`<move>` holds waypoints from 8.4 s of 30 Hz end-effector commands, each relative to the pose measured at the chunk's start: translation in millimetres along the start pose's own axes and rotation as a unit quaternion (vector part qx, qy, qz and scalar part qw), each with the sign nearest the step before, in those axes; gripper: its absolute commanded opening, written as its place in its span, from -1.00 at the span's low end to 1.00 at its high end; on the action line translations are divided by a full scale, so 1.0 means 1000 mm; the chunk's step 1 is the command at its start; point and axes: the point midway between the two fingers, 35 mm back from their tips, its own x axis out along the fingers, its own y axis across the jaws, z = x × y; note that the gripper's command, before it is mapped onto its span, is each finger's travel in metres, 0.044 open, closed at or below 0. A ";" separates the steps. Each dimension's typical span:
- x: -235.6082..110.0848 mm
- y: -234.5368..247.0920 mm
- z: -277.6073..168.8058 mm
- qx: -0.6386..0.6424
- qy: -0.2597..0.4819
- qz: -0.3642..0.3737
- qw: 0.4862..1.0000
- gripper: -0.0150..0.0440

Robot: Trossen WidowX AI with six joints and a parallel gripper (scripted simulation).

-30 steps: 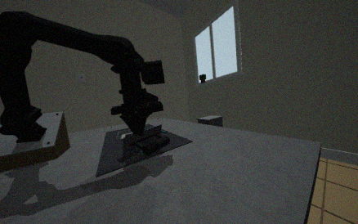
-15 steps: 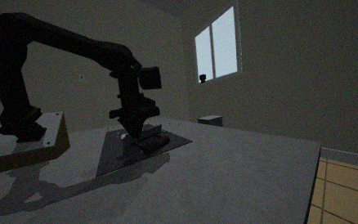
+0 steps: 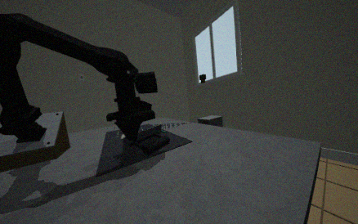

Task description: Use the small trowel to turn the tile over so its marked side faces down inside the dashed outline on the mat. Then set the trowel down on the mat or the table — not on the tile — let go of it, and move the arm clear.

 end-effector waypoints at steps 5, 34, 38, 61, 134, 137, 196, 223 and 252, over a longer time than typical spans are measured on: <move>0.000 0.010 0.000 0.005 0.000 -0.003 1.000 -0.15; 0.001 0.071 0.001 0.004 0.001 -0.001 1.000 -0.15; 0.001 0.080 0.002 0.004 0.001 -0.001 1.000 -0.15; -0.004 0.061 0.003 0.007 0.000 0.000 1.000 -0.15; -0.019 0.007 -0.004 0.010 0.001 -0.007 1.000 -0.15; -0.019 0.007 -0.004 0.010 0.001 -0.007 1.000 -0.15; -0.021 0.092 0.091 0.010 -0.002 0.001 1.000 0.42; -0.002 0.092 0.090 0.010 -0.001 0.000 1.000 -0.05; -0.002 0.092 0.090 0.211 -0.002 0.000 0.977 -0.05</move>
